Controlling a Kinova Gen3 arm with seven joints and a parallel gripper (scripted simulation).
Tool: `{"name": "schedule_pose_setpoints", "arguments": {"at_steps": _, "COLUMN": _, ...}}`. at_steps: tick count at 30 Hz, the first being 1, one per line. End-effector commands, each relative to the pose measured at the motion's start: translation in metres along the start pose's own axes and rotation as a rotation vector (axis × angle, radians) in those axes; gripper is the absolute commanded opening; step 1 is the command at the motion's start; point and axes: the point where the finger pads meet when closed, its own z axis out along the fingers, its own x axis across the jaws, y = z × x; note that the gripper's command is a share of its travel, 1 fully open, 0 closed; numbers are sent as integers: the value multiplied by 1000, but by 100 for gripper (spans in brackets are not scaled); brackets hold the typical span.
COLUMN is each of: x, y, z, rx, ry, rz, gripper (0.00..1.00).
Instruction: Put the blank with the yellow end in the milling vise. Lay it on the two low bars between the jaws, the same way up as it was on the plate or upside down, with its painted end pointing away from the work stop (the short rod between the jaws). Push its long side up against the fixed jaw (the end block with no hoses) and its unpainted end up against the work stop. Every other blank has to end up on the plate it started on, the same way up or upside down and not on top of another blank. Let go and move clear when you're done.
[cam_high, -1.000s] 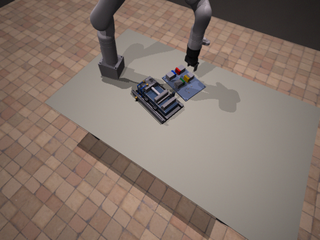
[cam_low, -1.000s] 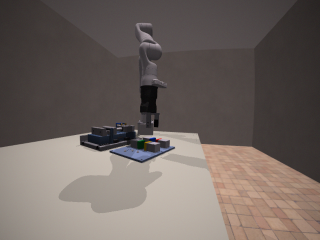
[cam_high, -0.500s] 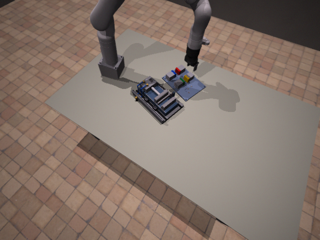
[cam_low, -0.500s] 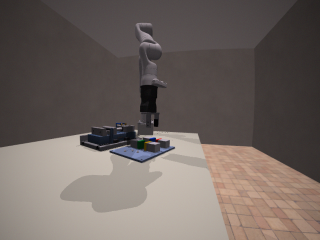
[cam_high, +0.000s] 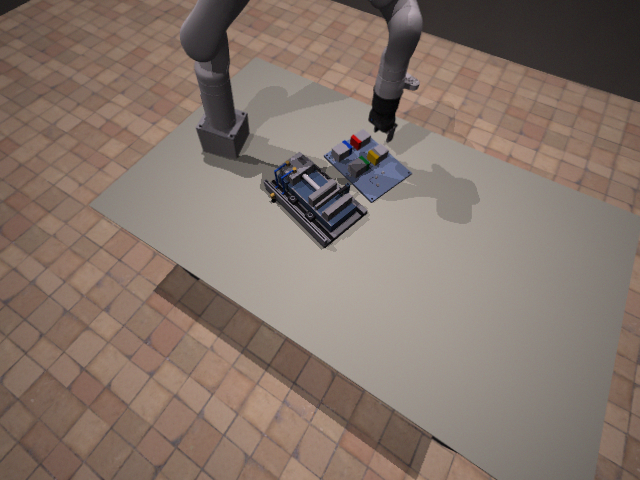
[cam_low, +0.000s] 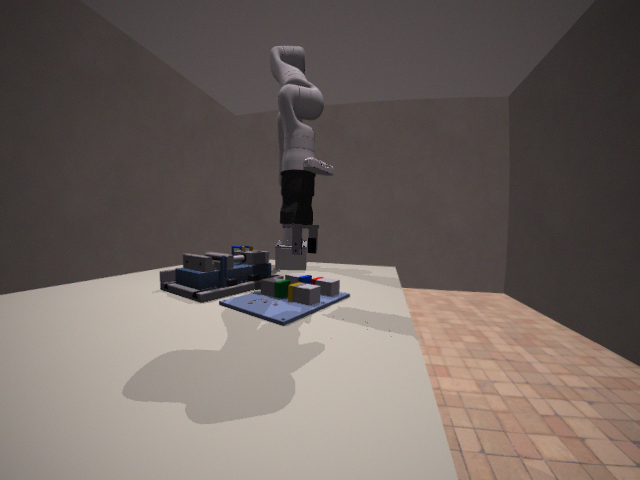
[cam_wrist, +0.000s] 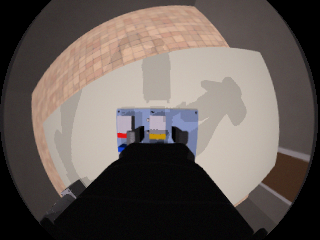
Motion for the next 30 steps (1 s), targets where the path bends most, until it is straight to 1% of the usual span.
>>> {"name": "schedule_pose_setpoints", "arguments": {"at_steps": 1, "x": -3, "y": 1, "z": -2, "rx": -1, "ry": -5, "rz": 9, "gripper": 100}}
{"name": "schedule_pose_setpoints", "arguments": {"at_steps": 3, "x": 0, "y": 0, "z": 1, "rx": 1, "ry": 1, "rz": 1, "gripper": 100}}
{"name": "schedule_pose_setpoints", "arguments": {"at_steps": 17, "x": 0, "y": 0, "z": 29, "rx": -1, "ry": -5, "rz": 9, "gripper": 100}}
{"name": "schedule_pose_setpoints", "arguments": {"at_steps": 20, "x": 0, "y": -1, "z": 26, "rx": 3, "ry": -5, "rz": 3, "gripper": 100}}
{"name": "schedule_pose_setpoints", "arguments": {"at_steps": 30, "x": -1, "y": 0, "z": 56, "rx": 0, "ry": -5, "rz": 7, "gripper": 100}}
